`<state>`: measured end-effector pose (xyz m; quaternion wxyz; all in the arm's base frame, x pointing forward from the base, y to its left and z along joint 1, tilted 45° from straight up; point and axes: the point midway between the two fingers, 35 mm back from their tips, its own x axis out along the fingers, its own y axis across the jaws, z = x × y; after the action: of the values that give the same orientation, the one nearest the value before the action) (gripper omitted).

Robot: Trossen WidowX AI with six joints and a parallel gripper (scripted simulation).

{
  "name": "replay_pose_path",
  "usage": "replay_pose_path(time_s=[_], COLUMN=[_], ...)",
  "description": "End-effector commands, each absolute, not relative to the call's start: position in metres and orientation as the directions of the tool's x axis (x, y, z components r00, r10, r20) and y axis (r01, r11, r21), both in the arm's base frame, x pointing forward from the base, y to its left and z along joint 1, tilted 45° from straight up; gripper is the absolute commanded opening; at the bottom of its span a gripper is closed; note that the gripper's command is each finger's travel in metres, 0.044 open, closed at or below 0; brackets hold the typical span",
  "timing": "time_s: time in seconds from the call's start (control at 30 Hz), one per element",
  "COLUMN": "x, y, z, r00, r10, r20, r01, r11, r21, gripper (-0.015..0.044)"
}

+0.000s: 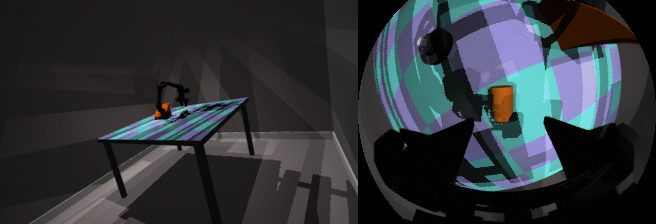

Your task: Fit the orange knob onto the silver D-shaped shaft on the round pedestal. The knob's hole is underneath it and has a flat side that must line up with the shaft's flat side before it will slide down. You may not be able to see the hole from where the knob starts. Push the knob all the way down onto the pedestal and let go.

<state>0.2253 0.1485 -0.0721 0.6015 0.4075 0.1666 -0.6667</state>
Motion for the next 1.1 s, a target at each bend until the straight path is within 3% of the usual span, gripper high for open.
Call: replay_pose_path(time_s=[0.0,1.07], x=[0.229,0.235], y=[0.144,0.105], z=[-0.074,-0.111], r00=[0.099,0.100], r10=[-0.692,-0.693], r20=[-0.715,-0.714], r01=[0.940,0.940], r11=[-0.171,-0.169], r21=[0.296,0.297], gripper=[0.0440,0.0440])
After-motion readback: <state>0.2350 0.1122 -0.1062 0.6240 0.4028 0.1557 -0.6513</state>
